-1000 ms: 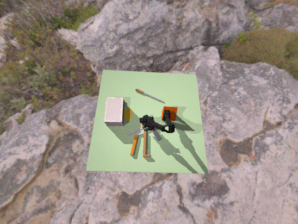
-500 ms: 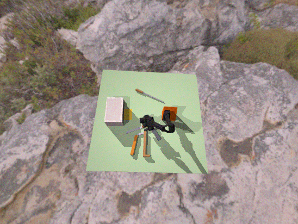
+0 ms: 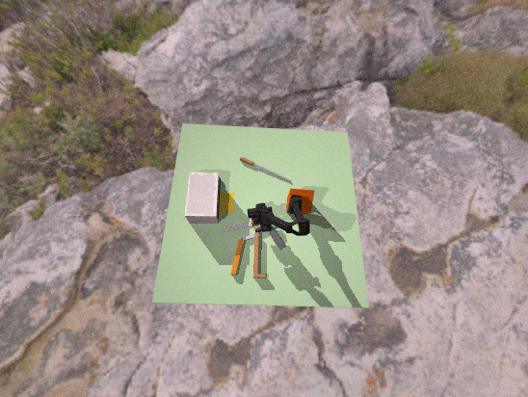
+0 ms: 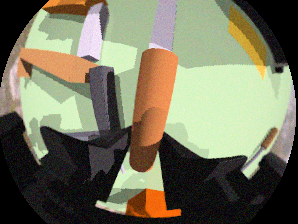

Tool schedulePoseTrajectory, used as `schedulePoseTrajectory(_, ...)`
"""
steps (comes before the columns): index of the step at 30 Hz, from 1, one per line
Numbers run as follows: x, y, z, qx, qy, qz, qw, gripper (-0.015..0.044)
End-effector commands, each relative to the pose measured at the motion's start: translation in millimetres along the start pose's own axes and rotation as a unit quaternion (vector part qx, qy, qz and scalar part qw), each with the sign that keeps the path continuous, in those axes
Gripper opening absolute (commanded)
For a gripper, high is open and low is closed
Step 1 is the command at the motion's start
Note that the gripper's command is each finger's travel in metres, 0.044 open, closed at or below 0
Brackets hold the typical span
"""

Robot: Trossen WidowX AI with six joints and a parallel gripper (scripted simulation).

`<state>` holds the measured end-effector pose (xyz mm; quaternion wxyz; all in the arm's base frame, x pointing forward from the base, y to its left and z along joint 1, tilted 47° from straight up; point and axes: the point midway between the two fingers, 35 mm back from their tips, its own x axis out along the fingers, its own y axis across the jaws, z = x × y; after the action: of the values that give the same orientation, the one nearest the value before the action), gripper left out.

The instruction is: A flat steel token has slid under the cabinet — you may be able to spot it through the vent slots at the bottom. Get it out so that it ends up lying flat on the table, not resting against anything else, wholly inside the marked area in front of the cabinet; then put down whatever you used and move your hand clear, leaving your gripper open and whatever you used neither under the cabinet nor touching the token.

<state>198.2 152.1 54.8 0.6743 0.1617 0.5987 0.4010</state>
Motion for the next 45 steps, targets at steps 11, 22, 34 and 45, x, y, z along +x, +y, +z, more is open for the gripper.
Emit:
schedulePoseTrajectory(11,-0.7,-0.1,0.5,0.061,-0.001,-0.001,0.998,0.0)
schedulePoseTrajectory(22,-0.8,-0.1,0.5,0.105,-0.001,-0.001,0.995,0.0)
schedulePoseTrajectory(34,-0.9,-0.2,0.4,0.152,-0.001,-0.001,0.988,0.0)
schedulePoseTrajectory(45,-0.5,-0.2,-0.2,0.154,0.0,0.0,0.988,0.0157)
